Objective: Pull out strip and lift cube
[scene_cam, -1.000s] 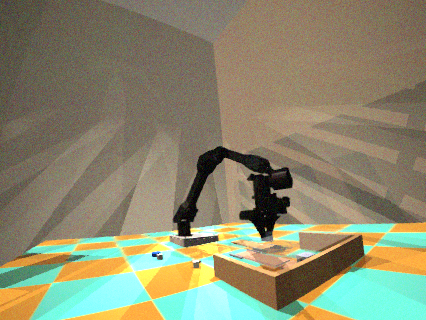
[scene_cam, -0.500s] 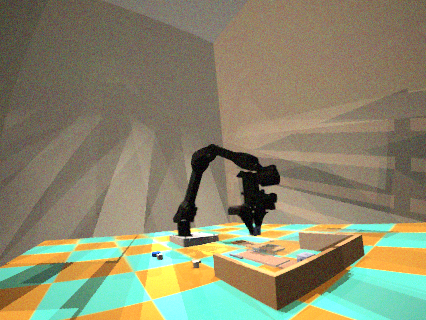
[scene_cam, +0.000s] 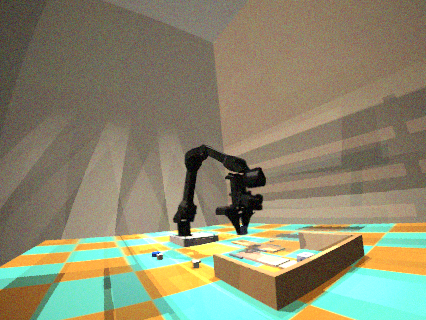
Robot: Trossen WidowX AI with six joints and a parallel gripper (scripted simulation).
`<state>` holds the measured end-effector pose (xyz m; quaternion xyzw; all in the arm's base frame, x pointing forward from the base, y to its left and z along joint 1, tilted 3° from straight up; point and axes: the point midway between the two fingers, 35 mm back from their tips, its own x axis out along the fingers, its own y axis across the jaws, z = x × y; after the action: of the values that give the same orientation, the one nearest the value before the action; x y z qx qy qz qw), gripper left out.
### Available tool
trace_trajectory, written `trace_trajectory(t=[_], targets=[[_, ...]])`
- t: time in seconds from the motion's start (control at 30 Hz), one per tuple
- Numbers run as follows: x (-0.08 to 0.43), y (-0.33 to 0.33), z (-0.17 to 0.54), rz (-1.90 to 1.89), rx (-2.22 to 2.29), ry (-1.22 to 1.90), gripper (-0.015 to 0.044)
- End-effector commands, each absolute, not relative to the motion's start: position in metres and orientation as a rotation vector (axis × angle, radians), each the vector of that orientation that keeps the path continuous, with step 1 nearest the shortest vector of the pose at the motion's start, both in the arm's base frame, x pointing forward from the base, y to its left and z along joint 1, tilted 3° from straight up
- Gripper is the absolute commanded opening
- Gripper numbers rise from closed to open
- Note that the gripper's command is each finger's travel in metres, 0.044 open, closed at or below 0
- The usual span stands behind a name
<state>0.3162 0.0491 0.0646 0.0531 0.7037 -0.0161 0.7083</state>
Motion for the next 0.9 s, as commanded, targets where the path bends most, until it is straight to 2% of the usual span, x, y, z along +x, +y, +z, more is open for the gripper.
trace_trajectory(t=[0.0, 0.33, 0.87], targets=[[0.303, 0.047, 0.063, -0.030, 0.116, 1.564, 0.0000], [0.300, 0.045, 0.097, -0.030, 0.115, 1.564, 0.0000], [0.300, 0.045, 0.098, -0.030, 0.115, 1.564, 0.0000]])
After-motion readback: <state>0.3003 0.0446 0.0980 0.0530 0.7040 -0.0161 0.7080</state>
